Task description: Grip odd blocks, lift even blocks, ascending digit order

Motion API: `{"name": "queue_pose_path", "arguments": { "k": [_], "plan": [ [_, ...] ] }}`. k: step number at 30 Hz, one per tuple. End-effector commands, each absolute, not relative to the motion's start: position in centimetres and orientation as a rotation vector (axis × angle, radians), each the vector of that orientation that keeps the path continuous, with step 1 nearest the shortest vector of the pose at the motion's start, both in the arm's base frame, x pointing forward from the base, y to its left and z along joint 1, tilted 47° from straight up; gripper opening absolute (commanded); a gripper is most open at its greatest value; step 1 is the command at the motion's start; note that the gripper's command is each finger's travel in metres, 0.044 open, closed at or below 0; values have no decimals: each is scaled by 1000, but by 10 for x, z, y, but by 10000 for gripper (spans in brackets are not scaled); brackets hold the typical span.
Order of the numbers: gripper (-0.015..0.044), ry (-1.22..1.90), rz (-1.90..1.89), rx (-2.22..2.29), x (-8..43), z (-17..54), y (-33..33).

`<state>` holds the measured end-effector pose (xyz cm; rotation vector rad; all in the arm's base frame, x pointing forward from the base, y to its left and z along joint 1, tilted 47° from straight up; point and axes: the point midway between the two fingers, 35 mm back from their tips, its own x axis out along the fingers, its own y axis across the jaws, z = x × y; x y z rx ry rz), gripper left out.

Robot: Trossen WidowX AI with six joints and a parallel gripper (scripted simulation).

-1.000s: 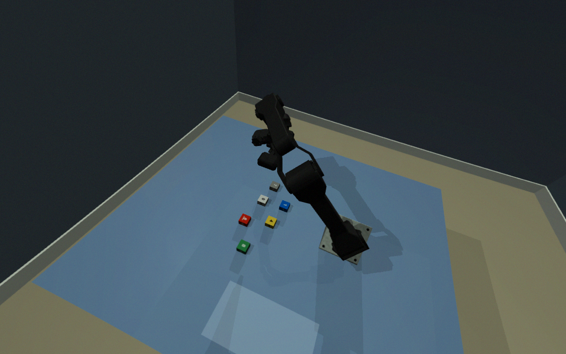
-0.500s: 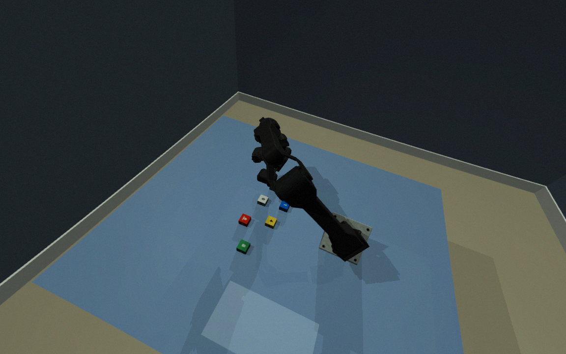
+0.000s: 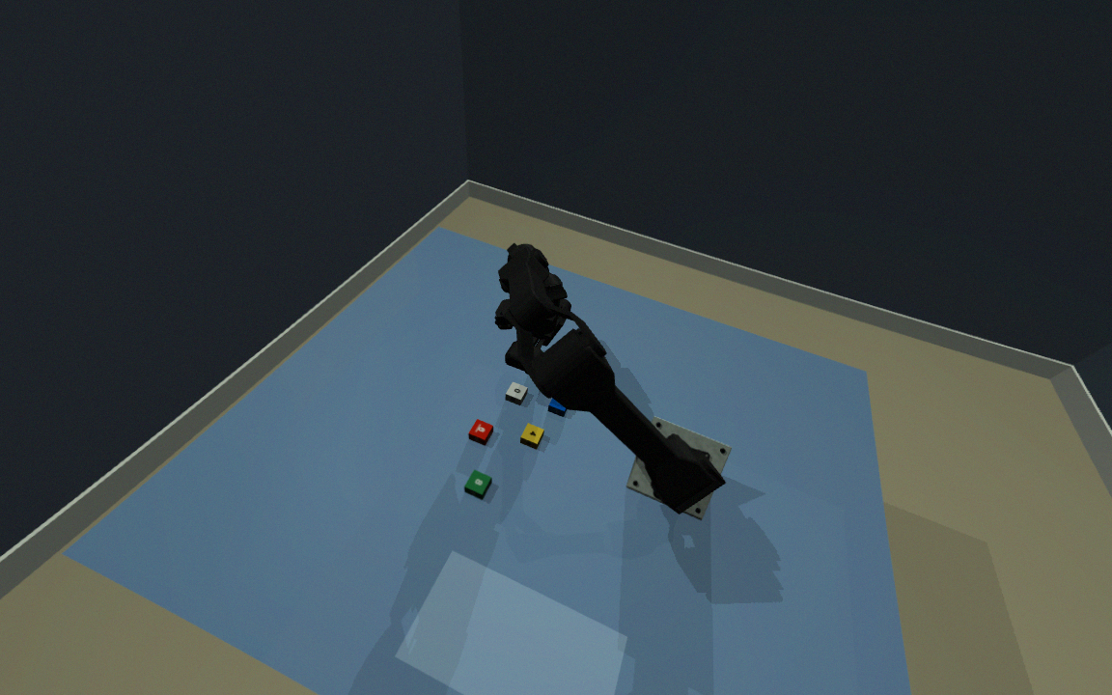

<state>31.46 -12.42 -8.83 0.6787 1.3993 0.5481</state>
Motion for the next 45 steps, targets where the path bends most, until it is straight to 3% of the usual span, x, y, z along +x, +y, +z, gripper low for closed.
{"name": "queue_pose_path", "arguments": {
  "k": [1, 3, 14, 31, 41, 45],
  "plan": [
    [400, 1403, 550, 693, 313, -92, -118],
    [400, 1403, 550, 693, 313, -93, -117],
    [120, 1403, 550, 693, 313, -93, -117],
    [120, 1403, 550, 693, 313, -93, -117],
    [383, 1403, 550, 693, 313, -93, -117],
    [400, 1403, 549, 693, 312, -85, -125]
  ]
}}
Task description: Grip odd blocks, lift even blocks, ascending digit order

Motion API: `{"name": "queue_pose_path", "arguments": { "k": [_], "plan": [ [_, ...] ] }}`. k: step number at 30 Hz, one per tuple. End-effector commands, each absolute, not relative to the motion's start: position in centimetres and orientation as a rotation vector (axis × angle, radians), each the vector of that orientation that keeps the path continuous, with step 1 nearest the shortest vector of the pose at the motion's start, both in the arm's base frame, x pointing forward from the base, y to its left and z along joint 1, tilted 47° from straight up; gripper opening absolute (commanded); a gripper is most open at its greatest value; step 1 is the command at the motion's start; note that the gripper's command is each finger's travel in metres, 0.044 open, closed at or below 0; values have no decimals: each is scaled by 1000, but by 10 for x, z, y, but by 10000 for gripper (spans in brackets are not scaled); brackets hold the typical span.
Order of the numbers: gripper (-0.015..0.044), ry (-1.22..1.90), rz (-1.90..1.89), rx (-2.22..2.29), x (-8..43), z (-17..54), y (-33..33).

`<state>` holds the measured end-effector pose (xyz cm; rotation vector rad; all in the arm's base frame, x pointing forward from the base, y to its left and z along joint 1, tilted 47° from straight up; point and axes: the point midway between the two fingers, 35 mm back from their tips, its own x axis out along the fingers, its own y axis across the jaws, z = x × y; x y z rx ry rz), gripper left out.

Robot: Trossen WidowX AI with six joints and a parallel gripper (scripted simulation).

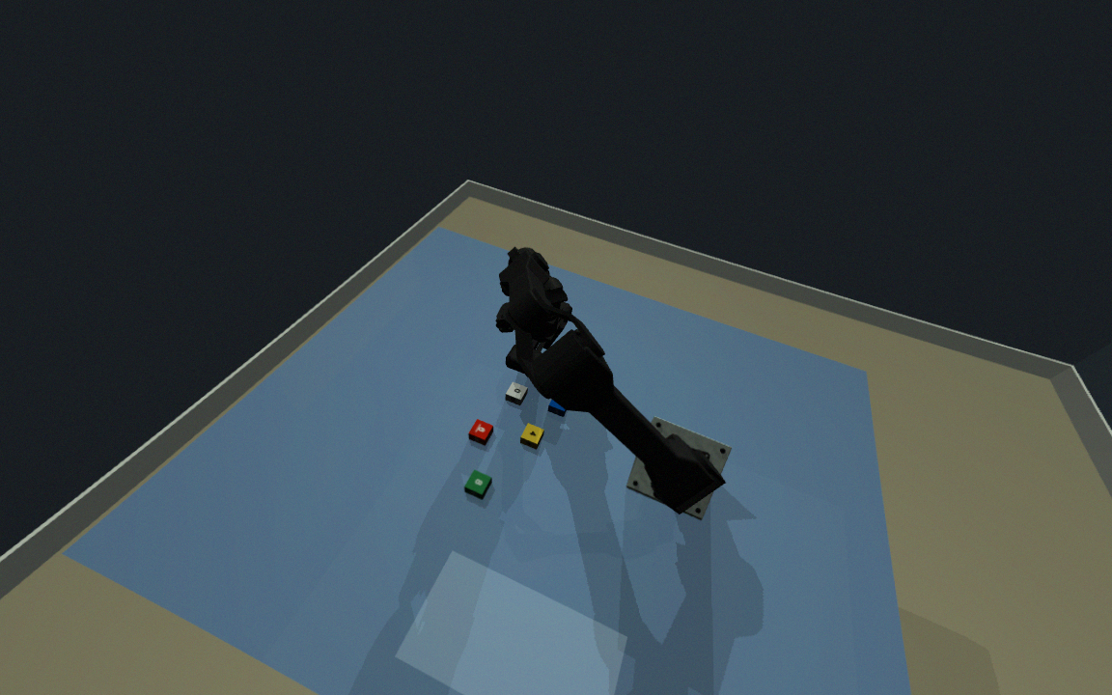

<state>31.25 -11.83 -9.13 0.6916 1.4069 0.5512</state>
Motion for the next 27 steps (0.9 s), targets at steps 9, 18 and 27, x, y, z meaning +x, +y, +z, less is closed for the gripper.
{"name": "queue_pose_path", "arguments": {
  "k": [9, 18, 27],
  "plan": [
    [295, 1405, 546, 691, 308, -46, -168],
    [120, 1406, 546, 691, 301, -12, -201],
    [120, 1410, 537, 687, 312, 23, -176]
  ]
}}
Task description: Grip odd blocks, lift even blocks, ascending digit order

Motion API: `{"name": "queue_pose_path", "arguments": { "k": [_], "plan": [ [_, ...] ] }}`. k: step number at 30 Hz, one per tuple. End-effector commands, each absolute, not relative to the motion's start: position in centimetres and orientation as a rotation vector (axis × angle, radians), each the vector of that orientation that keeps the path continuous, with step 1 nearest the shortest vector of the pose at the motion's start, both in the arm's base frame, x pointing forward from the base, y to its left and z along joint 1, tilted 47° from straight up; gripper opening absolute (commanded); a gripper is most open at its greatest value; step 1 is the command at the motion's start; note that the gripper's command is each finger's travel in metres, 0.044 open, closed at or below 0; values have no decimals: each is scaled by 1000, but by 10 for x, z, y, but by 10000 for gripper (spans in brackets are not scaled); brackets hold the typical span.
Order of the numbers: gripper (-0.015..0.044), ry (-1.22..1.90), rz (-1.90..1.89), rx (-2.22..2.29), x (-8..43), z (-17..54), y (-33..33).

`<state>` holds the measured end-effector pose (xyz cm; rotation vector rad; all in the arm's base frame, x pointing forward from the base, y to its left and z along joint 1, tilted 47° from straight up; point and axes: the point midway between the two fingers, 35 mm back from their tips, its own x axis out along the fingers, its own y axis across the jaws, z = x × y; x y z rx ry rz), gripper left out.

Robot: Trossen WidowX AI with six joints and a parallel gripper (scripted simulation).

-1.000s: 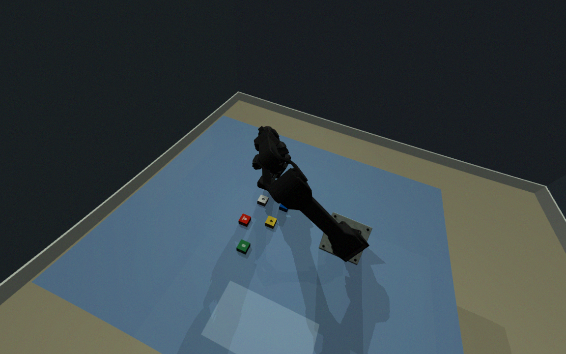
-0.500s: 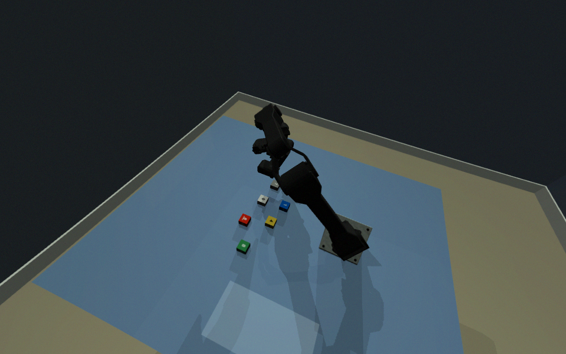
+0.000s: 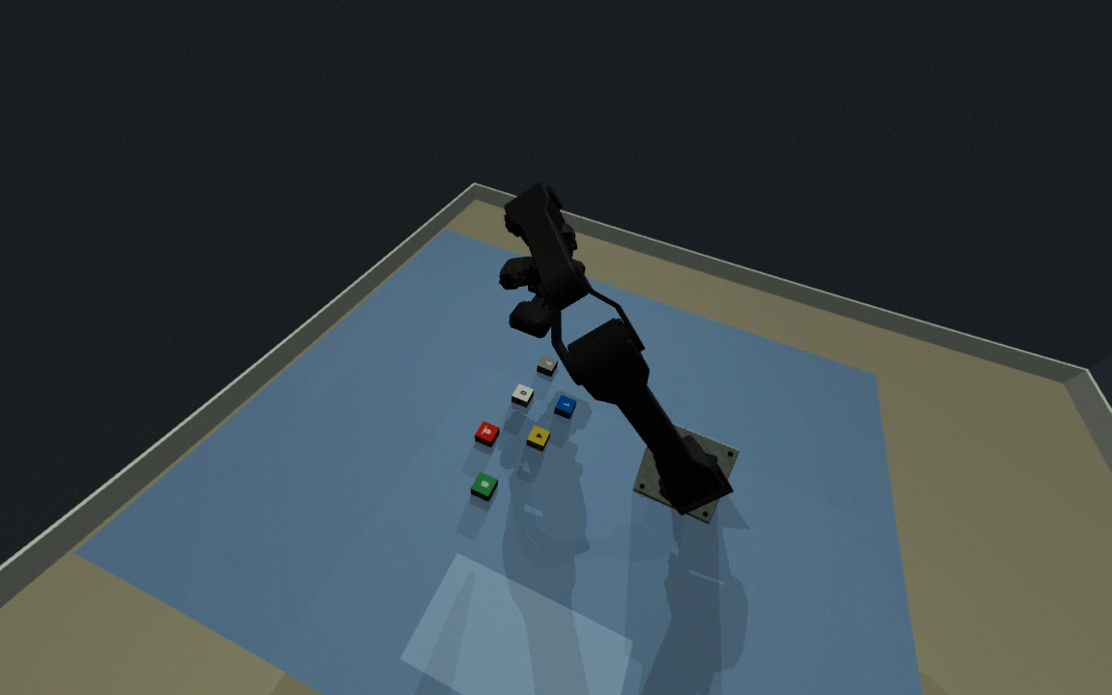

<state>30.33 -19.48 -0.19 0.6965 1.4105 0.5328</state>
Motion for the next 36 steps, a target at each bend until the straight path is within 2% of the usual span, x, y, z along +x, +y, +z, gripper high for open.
{"name": "queue_pose_path", "arguments": {
  "k": [1, 7, 13, 22, 32, 33, 36],
  "plan": [
    [120, 1410, 534, 687, 316, 37, -165],
    [120, 1410, 531, 688, 320, 115, -92],
    [120, 1407, 552, 701, 296, 177, -18],
    [120, 1407, 555, 703, 291, 183, -11],
    [383, 1404, 558, 704, 299, 128, 48],
    [400, 1404, 558, 704, 299, 128, 48],
    [400, 1404, 558, 704, 300, 127, 50]
  ]
}}
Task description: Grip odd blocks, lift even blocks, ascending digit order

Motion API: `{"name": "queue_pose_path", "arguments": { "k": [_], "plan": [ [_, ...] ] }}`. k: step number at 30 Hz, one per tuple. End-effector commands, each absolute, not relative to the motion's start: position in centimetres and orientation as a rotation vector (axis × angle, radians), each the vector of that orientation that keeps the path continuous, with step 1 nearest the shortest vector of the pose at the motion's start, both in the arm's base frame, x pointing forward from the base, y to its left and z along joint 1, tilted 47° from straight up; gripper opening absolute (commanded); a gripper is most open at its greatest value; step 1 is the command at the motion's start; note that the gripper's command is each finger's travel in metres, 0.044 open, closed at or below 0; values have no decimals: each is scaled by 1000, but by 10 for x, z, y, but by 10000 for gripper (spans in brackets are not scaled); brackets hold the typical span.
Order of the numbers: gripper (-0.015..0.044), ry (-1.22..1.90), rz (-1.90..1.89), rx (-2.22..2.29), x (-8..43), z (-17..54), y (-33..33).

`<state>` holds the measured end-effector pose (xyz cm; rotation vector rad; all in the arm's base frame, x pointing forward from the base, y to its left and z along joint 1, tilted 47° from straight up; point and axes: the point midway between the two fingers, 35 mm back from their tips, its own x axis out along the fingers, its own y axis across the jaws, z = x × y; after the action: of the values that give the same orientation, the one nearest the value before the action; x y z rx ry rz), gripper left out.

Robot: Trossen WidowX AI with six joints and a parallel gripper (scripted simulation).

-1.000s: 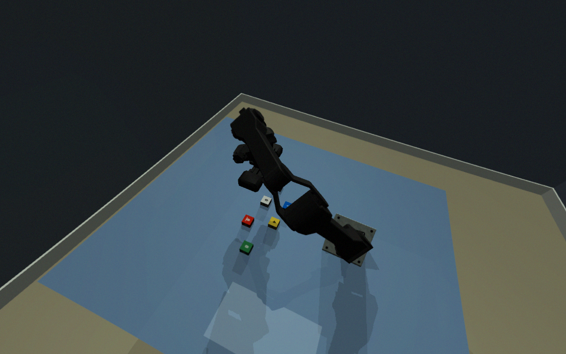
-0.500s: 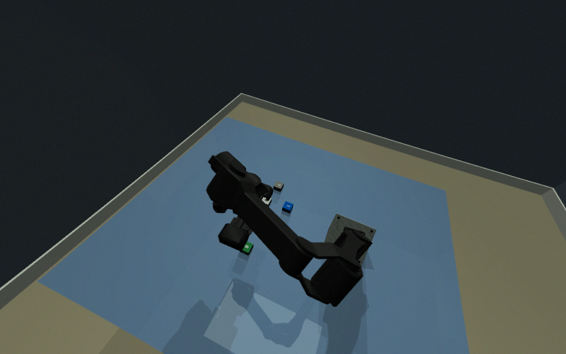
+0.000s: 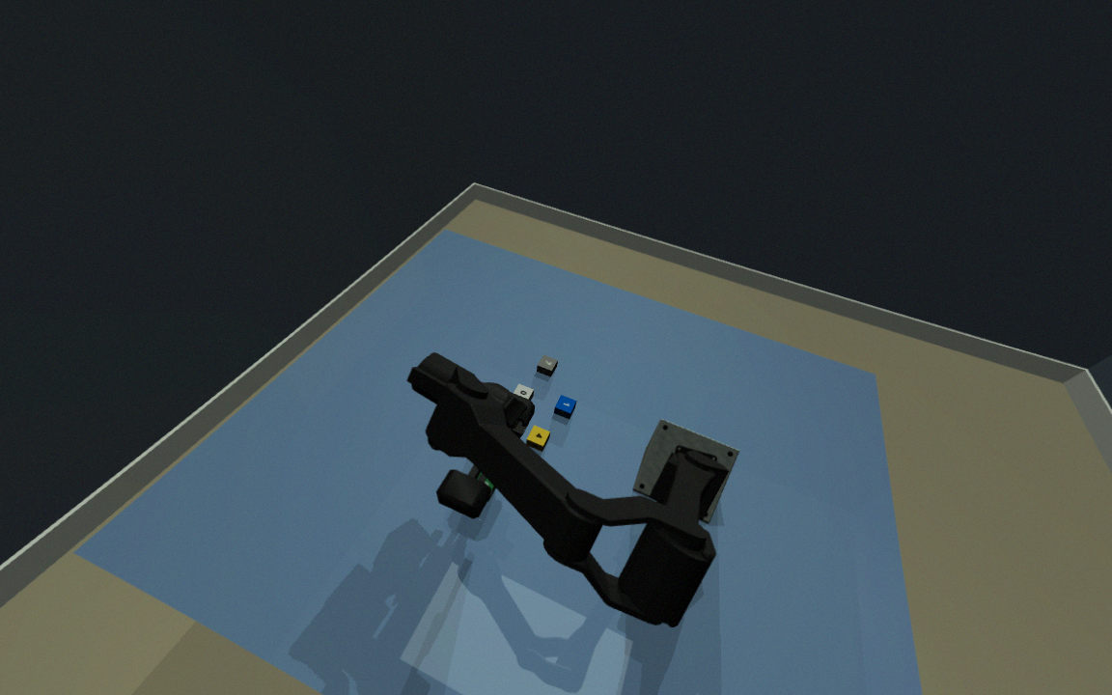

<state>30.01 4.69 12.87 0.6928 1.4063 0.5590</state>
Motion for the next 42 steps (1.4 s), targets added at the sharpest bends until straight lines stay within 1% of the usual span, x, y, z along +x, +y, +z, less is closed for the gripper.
{"name": "queue_pose_path", "arguments": {
  "k": [1, 23, 33, 34, 42],
  "plan": [
    [400, 1404, 558, 704, 300, 126, 51],
    [400, 1403, 559, 705, 303, 104, 74],
    [138, 1403, 559, 705, 303, 104, 74],
    [120, 1403, 559, 705, 303, 104, 74],
    [120, 1403, 559, 705, 303, 104, 74]
  ]
}}
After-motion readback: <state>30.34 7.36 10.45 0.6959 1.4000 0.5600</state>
